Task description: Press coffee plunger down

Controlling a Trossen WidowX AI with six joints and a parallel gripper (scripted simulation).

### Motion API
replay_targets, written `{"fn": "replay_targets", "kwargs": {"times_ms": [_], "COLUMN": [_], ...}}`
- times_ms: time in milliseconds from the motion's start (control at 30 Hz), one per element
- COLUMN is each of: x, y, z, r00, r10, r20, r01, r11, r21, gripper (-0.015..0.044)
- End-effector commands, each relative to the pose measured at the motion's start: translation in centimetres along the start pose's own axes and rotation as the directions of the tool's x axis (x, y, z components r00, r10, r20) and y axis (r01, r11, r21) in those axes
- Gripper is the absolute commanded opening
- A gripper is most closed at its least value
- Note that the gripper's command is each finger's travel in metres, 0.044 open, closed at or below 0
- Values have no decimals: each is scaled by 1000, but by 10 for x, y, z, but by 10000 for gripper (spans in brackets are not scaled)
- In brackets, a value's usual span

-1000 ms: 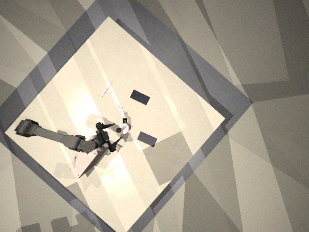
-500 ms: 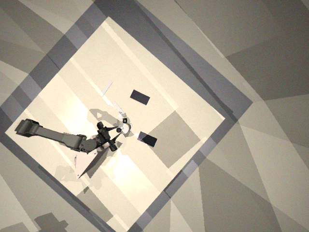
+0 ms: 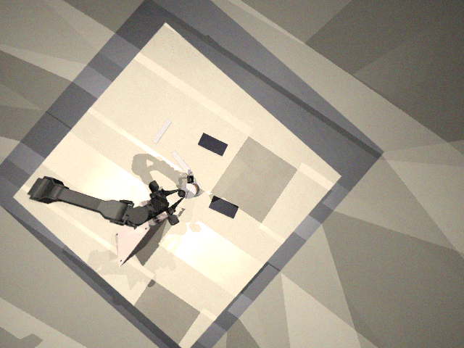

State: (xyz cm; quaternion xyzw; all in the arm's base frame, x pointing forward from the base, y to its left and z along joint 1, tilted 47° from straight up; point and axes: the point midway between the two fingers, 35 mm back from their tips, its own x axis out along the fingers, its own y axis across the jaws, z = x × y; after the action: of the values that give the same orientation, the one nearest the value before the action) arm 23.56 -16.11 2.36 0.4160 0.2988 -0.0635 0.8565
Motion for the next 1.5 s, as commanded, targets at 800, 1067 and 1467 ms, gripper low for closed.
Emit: {"fn": "replay_targets", "kwargs": {"times_ms": [800, 1067, 1467], "x": [32, 41, 54], "y": [-7, -8, -7], "z": [-34, -44, -60], "r00": [1000, 1000, 1000], "r10": [-8, -9, -7], "r20": [-11, -11, -9], "r01": [8, 9, 7], "r11": [1000, 1000, 1000], "r21": [4, 5, 6], "gripper": [129, 129, 129]}}
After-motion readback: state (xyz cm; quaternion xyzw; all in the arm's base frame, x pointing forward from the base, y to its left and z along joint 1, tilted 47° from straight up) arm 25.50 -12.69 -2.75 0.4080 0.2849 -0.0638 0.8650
